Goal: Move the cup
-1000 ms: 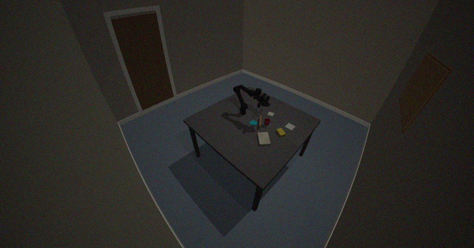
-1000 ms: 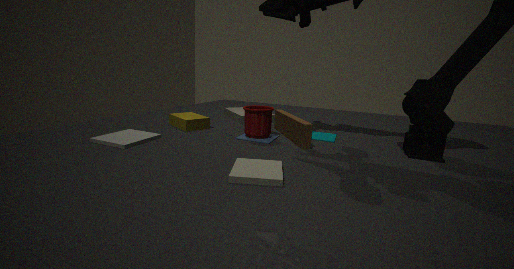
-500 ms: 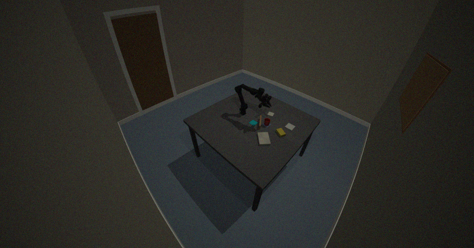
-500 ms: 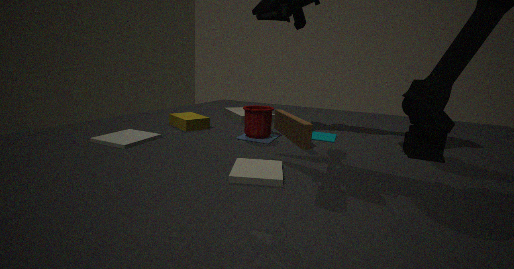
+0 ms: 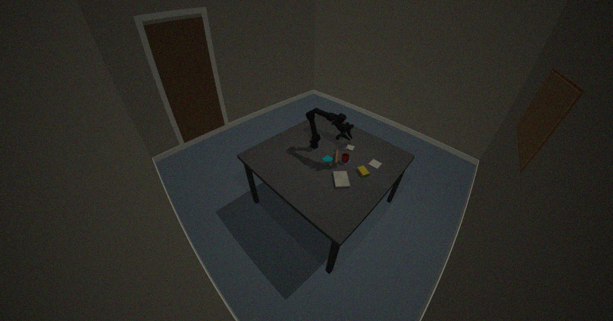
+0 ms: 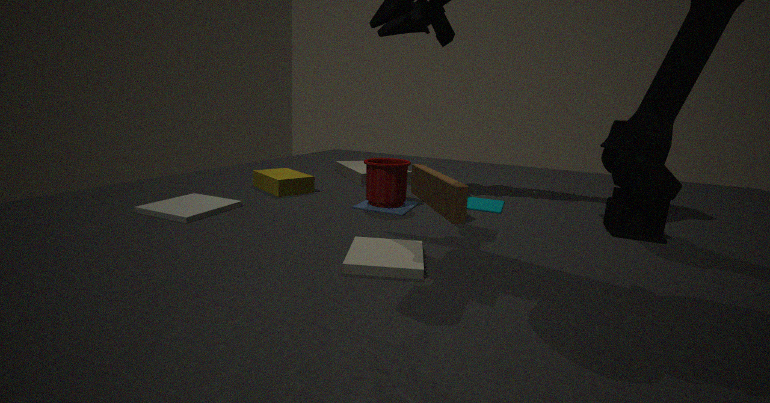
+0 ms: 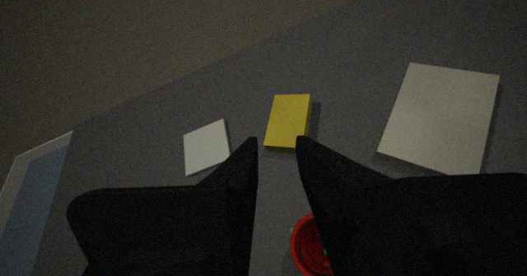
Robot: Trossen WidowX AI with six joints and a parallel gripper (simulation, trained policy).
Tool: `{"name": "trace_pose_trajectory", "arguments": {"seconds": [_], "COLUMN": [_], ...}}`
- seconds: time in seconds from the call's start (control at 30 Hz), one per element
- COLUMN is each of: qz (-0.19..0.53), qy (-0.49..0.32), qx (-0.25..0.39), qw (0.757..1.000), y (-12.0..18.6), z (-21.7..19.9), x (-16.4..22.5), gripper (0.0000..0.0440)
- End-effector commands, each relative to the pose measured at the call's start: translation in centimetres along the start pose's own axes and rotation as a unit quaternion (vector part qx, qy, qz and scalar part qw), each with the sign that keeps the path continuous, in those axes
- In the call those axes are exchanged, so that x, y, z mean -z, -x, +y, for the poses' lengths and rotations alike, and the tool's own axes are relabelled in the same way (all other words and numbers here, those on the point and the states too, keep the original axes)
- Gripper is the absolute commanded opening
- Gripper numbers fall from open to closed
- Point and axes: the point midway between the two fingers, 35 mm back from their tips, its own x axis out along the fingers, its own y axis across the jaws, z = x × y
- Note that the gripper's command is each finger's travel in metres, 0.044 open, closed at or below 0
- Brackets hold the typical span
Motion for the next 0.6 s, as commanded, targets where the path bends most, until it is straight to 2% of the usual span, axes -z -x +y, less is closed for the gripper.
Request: {"name": "trace_pose_trajectory", "arguments": {"seconds": [0.0,0.57], "qz": [0.027,0.121], "qy": [-0.025,-0.115], "qx": [0.007,0.052], "qw": [0.999,0.985], "y": [-0.3,-1.1], "z": [0.3,1.3], "x": [0.3,1.5], "gripper": [0.0103,0.0122]}}
